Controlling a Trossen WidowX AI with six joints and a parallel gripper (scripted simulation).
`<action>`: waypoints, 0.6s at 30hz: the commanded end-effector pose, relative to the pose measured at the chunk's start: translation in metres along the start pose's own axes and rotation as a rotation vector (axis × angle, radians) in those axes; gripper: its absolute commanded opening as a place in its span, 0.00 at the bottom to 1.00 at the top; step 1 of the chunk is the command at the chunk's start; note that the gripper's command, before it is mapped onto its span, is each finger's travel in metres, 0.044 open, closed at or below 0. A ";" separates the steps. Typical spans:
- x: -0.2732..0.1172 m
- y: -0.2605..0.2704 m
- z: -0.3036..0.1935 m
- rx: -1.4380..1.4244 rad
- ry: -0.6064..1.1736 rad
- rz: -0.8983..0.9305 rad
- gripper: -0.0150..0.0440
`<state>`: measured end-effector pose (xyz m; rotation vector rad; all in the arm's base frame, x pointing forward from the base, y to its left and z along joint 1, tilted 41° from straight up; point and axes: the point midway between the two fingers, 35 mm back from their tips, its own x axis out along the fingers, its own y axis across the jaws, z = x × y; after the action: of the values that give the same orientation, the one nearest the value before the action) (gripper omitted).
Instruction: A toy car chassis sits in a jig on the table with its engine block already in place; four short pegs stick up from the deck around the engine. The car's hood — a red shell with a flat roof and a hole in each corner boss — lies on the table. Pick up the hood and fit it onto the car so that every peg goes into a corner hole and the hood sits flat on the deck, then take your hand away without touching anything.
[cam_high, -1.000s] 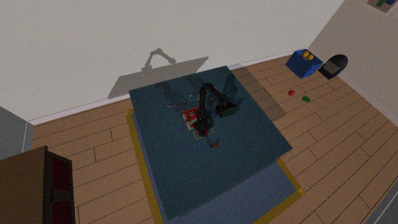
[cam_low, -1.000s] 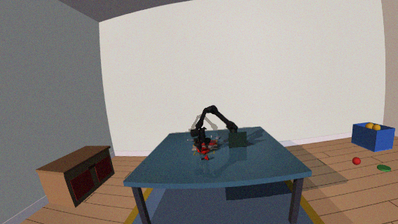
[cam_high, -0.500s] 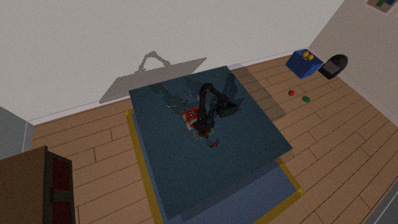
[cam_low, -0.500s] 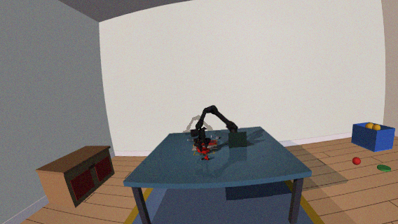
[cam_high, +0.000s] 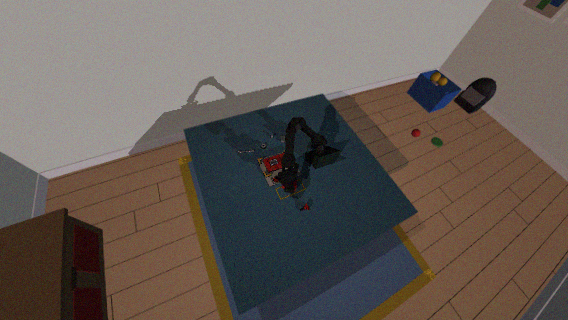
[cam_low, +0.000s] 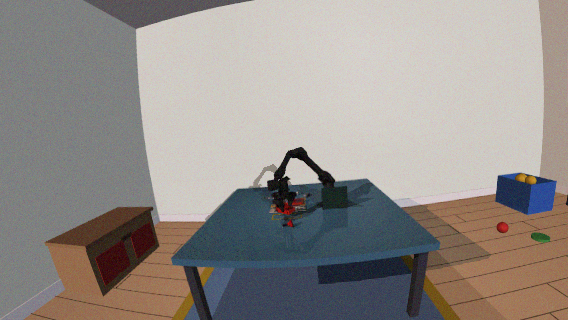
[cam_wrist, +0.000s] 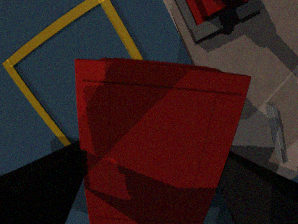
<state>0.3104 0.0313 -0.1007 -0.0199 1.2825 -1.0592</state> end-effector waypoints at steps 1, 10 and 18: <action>-0.018 0.002 0.001 0.008 -0.003 0.013 0.25; -0.053 0.002 0.001 0.008 -0.002 0.014 0.25; -0.072 0.002 0.001 0.008 -0.002 0.014 0.25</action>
<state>0.3172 0.0724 -0.0533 -0.0161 1.2794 -1.0535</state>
